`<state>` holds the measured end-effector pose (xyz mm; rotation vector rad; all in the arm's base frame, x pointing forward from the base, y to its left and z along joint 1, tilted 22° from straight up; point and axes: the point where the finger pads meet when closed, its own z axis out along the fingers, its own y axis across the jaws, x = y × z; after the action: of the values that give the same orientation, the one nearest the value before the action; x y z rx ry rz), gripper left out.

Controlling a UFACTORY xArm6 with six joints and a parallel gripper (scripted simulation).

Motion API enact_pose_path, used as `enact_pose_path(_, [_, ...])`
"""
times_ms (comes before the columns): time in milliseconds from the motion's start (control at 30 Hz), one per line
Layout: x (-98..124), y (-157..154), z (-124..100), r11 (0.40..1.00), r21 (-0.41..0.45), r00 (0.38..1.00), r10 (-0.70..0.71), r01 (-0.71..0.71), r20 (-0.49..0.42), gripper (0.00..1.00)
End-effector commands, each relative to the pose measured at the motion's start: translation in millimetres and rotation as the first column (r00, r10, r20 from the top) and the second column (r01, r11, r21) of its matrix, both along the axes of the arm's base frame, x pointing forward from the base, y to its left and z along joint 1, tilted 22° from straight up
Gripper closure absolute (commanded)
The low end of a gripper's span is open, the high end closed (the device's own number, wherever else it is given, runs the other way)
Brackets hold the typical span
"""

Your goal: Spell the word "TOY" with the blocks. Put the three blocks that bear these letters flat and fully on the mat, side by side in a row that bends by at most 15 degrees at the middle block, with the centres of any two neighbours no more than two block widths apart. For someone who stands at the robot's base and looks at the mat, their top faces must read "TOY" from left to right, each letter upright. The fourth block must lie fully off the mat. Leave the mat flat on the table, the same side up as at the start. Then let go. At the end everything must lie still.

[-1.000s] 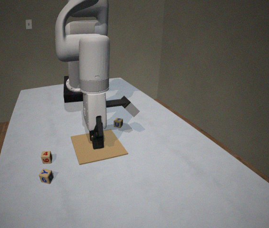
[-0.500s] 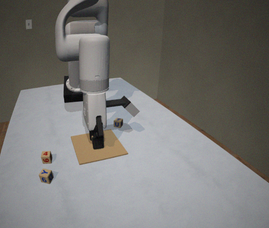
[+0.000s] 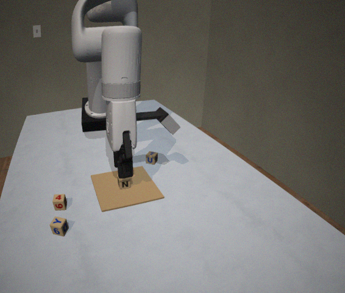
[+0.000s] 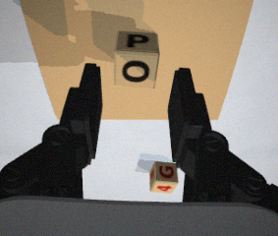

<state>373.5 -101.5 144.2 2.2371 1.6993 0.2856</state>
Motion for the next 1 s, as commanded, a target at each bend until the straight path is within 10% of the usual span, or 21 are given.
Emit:
enact_pose_path(0, [-9.8,3.5,28.0,1.0,0.0,1.0,0.0,0.0,0.002,0.58])
enact_pose_path(433, [-18.2,6.6,50.4,1.0,0.0,1.0,0.0,0.0,0.002,0.58])
enact_pose_path(467, [-18.2,6.6,50.4,1.0,0.0,1.0,0.0,0.0,0.002,0.0])
enact_pose_path(967, [-18.2,6.6,50.4,1.0,0.0,1.0,0.0,0.0,0.002,0.0])
